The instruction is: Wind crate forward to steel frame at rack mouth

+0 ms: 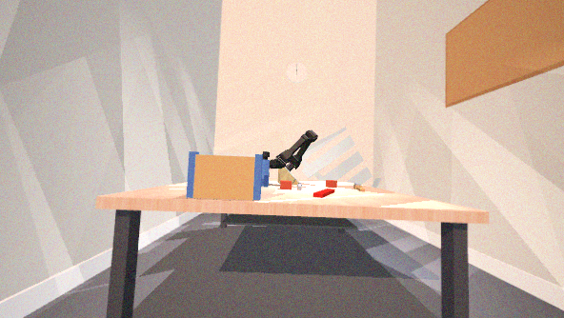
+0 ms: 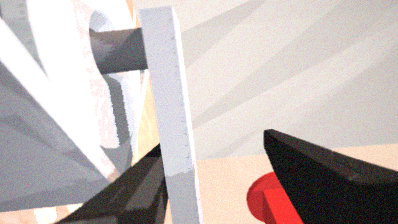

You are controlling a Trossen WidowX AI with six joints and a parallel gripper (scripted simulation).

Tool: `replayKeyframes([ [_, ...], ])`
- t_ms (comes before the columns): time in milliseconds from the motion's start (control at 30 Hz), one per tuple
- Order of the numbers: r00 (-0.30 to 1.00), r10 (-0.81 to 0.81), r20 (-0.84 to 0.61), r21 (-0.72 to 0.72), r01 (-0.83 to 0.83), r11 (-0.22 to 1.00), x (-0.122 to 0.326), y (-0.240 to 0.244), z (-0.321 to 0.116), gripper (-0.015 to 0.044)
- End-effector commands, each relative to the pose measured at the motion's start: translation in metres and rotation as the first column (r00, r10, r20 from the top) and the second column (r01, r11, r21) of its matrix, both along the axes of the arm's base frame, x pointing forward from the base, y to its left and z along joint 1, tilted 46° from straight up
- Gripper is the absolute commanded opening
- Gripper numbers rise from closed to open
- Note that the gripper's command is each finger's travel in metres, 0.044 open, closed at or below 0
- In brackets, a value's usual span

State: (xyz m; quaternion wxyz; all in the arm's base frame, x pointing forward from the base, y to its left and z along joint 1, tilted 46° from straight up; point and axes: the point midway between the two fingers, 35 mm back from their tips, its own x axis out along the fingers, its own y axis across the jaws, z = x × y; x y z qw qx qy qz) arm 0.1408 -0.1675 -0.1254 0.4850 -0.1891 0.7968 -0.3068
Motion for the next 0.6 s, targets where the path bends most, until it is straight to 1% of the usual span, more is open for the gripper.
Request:
replayKeyframes([
  [0, 1.0, 0.008, -0.011, -0.007, -0.008, 1.0, -0.001, -0.001, 0.002, 0.024],
  [400, 1.0, 0.0, 0.001, 0.001, 0.0, 1.0, 0.002, 0.001, 0.001, 0.024],
  [500, 1.0, 0.003, 0.006, 0.009, -0.003, 1.0, 0.015, 0.013, 0.012, 0.024],
  [567, 1.0, 0.005, 0.008, 0.014, -0.005, 1.0, 0.029, 0.029, 0.027, 0.024],
])
